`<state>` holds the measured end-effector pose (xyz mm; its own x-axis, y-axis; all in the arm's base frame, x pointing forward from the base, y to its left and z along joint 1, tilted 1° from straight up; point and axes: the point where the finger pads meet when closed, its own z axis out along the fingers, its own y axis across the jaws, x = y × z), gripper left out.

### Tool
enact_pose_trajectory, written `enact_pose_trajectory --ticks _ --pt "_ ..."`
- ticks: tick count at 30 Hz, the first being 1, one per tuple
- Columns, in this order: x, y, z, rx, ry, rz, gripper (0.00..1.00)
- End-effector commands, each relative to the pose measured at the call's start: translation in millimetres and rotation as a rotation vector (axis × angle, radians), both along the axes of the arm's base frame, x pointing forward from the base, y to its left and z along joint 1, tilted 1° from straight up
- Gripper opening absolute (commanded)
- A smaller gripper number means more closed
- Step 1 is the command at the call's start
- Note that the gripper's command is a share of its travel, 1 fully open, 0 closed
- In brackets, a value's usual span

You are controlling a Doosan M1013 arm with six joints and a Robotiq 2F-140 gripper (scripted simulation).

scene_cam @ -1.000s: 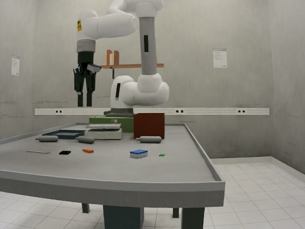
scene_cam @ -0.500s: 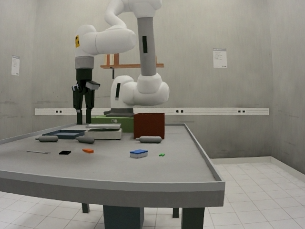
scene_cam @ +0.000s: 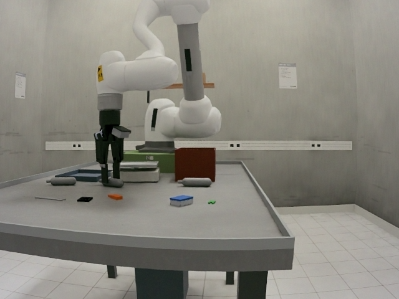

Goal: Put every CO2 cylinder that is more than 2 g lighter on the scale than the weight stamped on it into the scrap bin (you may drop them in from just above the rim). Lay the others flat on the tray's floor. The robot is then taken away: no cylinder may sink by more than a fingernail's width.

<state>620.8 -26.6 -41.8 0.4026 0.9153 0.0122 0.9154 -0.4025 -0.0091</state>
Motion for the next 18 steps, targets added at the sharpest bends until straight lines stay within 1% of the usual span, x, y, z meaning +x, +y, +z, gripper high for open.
enact_pose_trajectory --ticks 1,18 --pt "1.0 0.2 -7.6 0.0 -0.002 0.0 0.39" --pt "1.0 0.2 -10.3 0.0 -0.002 0.0 0.39"
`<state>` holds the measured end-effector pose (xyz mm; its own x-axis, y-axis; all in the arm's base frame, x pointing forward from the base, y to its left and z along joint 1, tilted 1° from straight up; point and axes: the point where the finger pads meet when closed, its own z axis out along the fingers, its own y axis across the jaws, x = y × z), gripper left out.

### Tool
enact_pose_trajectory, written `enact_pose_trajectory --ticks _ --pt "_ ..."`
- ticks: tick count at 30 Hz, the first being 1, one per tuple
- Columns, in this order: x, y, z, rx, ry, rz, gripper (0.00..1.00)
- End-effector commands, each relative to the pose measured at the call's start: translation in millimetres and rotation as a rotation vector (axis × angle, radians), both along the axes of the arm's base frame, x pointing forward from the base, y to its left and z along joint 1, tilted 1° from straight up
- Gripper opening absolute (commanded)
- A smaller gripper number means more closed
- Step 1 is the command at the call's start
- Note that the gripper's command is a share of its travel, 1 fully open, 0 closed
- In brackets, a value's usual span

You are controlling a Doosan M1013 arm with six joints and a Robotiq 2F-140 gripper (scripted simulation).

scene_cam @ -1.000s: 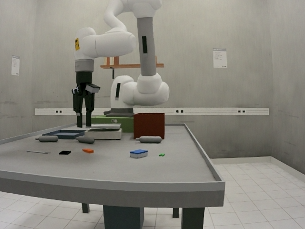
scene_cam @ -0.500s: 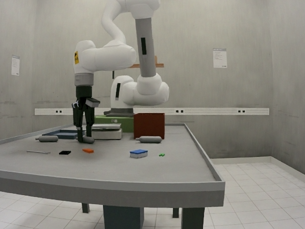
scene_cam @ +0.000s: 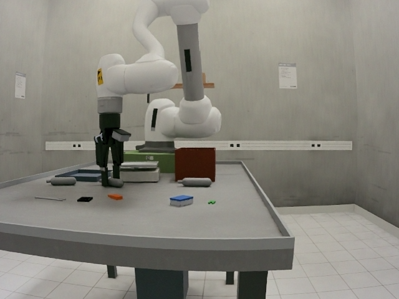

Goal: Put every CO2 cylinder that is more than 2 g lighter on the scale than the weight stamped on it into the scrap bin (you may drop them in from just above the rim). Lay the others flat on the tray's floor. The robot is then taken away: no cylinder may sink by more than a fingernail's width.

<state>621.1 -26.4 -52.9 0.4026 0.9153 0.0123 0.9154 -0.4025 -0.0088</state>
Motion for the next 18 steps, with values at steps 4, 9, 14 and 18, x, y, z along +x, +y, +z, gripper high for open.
enact_pose_trajectory --ticks 4,9,14,18 --pt "1 0 0.8 0.0 -0.001 0.0 0.1" --pt "1 0 0.8 0.0 -0.001 0.0 0.1" --pt "1 0 5.9 0.0 -0.002 0.0 0.1" --pt "1 0 18.5 0.0 -0.002 0.0 0.1"
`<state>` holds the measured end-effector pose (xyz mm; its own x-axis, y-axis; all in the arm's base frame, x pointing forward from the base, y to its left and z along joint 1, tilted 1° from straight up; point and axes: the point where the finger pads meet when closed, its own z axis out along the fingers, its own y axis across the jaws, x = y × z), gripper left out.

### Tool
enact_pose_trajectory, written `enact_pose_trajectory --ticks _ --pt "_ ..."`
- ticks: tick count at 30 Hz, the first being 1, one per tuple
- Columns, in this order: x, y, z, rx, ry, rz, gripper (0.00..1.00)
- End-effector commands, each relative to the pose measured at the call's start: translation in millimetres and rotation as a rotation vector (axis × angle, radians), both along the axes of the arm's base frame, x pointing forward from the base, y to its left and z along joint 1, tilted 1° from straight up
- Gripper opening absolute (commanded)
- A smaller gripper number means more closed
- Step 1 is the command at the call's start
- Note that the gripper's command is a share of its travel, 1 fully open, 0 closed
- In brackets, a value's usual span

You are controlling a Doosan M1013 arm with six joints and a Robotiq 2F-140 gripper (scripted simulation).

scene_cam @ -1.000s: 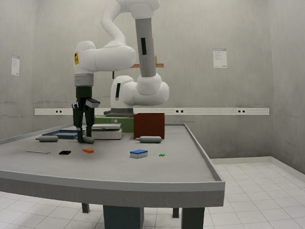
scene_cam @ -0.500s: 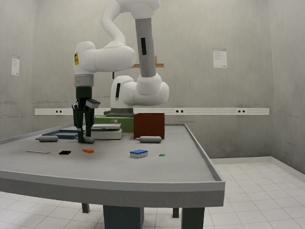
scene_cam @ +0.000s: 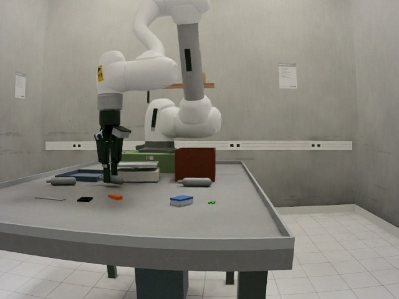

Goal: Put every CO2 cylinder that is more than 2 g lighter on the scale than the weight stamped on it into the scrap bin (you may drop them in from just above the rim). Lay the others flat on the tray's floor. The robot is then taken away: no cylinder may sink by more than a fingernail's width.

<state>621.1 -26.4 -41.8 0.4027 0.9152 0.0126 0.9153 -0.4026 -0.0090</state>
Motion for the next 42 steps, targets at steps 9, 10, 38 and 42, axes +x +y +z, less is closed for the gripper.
enact_pose_trajectory --ticks 9,10,38,42 --pt "1 -1 77.2 0.0 -0.002 0.0 0.1" --pt "1 -1 87.8 0.0 -0.002 0.0 0.1" --pt "-74 15 164.7 0.0 -0.005 0.252 0.1" --pt "-123 24 159.8 -0.002 -0.006 0.481 0.1"
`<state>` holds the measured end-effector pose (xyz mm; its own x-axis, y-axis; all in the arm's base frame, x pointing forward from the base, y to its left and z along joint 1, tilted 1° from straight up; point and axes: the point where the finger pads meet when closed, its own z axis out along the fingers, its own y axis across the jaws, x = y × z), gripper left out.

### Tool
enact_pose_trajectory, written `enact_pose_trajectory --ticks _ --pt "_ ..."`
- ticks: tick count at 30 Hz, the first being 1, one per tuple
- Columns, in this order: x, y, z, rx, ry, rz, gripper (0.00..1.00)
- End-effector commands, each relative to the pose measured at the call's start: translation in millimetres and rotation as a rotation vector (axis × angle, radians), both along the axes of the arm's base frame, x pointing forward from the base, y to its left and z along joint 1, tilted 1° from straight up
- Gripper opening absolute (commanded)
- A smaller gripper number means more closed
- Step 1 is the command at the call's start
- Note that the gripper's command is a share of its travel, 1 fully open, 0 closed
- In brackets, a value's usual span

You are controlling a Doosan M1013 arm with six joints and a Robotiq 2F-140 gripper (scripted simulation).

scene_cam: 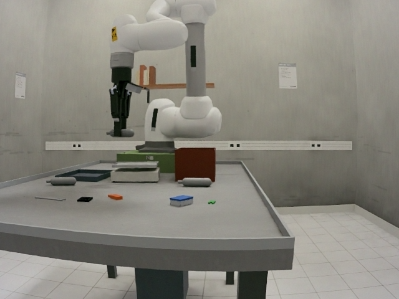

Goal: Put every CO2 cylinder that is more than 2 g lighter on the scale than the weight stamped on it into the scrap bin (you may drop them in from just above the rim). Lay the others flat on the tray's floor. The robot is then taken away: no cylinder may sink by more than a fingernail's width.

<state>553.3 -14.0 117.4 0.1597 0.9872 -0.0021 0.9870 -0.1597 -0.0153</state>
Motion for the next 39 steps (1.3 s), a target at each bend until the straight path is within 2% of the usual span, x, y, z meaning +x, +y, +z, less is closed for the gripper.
enact_pose_trajectory --ticks 1,3,5,10,15,25,27,39 --pt "-68 14 -0.3 0.014 -0.013 0.278 0.1" --pt "-94 19 -1.1 0.017 -0.016 0.353 0.1" --pt "-114 22 -1.4 0.017 -0.016 0.353 0.1" --pt "-114 22 -3.4 0.018 -0.016 0.354 0.1" --pt "-114 23 -12.9 0.018 -0.016 0.354 0.1" --pt "-114 23 -50.9 0.018 -0.016 0.354 0.1" --pt "-114 23 -50.9 0.018 -0.016 0.354 0.1" --pt "-114 24 -93.7 0.018 -0.016 0.354 0.1"
